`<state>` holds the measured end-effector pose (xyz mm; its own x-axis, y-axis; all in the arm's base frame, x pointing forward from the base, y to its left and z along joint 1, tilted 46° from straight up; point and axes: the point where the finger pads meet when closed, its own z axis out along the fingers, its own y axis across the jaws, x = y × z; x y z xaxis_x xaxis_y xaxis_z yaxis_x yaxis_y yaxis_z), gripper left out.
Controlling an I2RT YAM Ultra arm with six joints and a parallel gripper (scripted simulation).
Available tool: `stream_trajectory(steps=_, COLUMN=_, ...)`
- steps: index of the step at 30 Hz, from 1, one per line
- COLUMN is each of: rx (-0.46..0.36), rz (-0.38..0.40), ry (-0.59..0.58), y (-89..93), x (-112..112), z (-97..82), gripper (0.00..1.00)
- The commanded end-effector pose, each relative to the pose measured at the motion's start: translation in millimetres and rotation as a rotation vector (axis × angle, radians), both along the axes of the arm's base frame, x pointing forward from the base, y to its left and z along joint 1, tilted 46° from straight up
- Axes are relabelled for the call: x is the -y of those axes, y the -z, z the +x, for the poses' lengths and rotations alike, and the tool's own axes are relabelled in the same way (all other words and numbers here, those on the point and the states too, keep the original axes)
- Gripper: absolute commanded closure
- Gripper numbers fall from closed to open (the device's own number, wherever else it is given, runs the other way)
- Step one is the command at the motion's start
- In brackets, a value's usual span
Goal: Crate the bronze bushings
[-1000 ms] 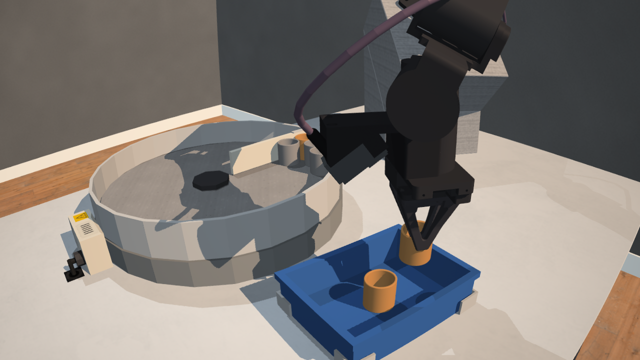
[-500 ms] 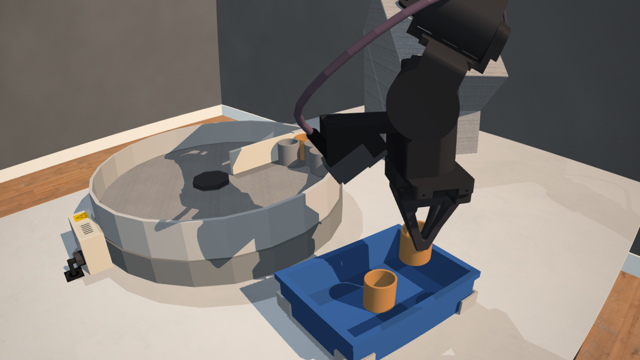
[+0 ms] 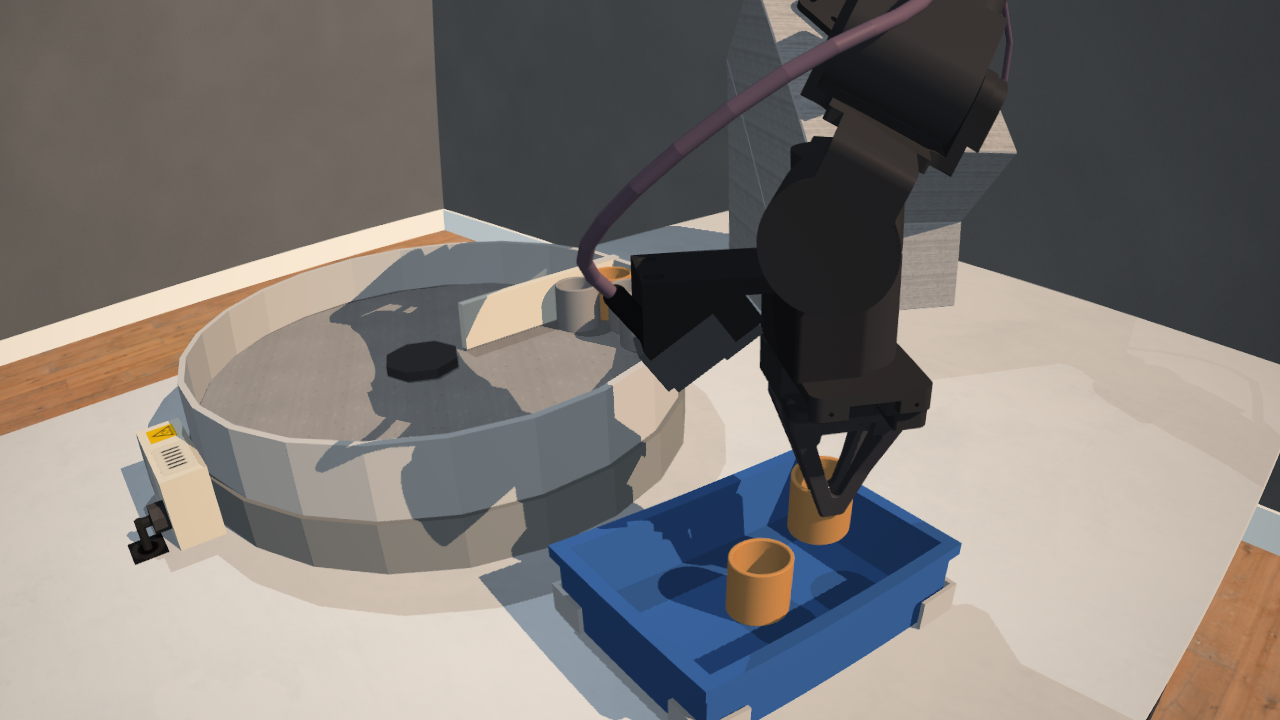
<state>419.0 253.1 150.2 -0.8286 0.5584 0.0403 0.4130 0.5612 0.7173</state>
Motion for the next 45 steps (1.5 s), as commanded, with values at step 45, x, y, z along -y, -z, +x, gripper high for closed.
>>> stream_trajectory(steps=45, rx=0.005, rz=-0.005, ry=0.02, y=26.5, x=-11.3, z=12.1, gripper=1.0)
